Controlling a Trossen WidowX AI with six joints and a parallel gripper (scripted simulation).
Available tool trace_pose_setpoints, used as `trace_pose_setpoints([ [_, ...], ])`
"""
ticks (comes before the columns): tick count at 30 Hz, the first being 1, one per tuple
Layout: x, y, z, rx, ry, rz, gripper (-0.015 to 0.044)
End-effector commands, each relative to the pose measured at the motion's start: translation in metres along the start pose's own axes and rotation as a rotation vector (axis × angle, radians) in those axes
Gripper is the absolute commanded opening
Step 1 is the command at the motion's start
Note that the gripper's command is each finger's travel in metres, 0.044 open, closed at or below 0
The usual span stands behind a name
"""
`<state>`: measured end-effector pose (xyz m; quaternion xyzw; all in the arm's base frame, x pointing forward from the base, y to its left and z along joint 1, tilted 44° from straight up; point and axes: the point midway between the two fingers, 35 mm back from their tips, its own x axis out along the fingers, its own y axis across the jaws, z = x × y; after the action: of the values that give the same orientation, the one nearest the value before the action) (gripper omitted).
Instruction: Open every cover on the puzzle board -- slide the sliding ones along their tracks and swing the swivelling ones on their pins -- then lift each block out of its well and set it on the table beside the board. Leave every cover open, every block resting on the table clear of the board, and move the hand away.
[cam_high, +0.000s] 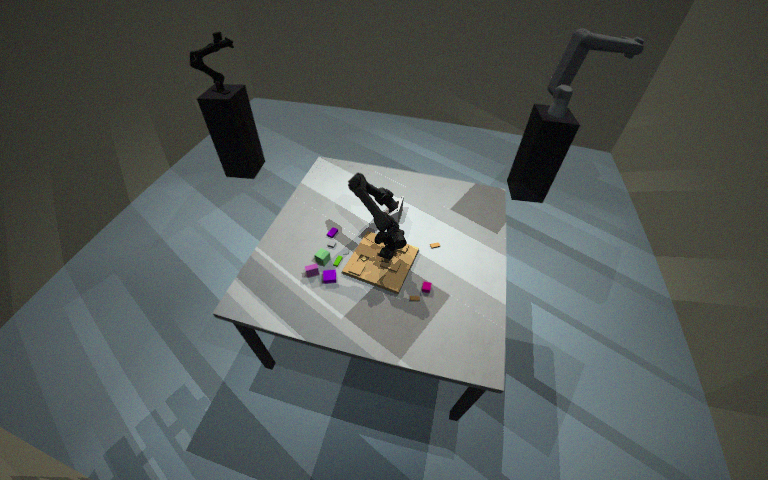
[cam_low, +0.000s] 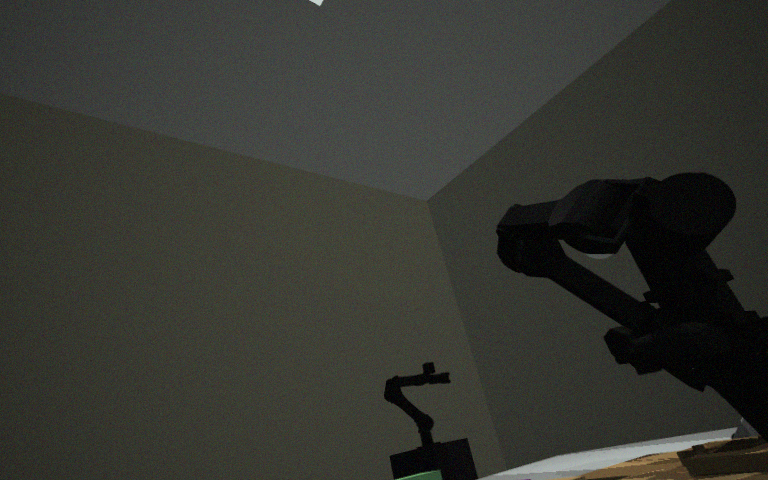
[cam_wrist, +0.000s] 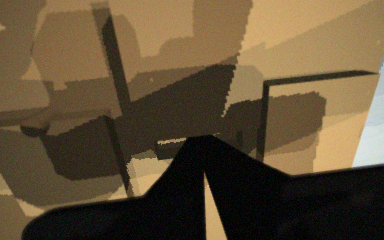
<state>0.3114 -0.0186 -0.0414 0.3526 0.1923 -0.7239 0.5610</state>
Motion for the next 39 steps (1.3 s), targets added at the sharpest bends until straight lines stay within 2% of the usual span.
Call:
trace_pose_setpoints([
  [1,-0.001,0.002,0.006,0.002,-0.002,0.010,0.0000],
  [39,0.000,0.000,0.043,0.002,-0.006,0.010,0.0000],
])
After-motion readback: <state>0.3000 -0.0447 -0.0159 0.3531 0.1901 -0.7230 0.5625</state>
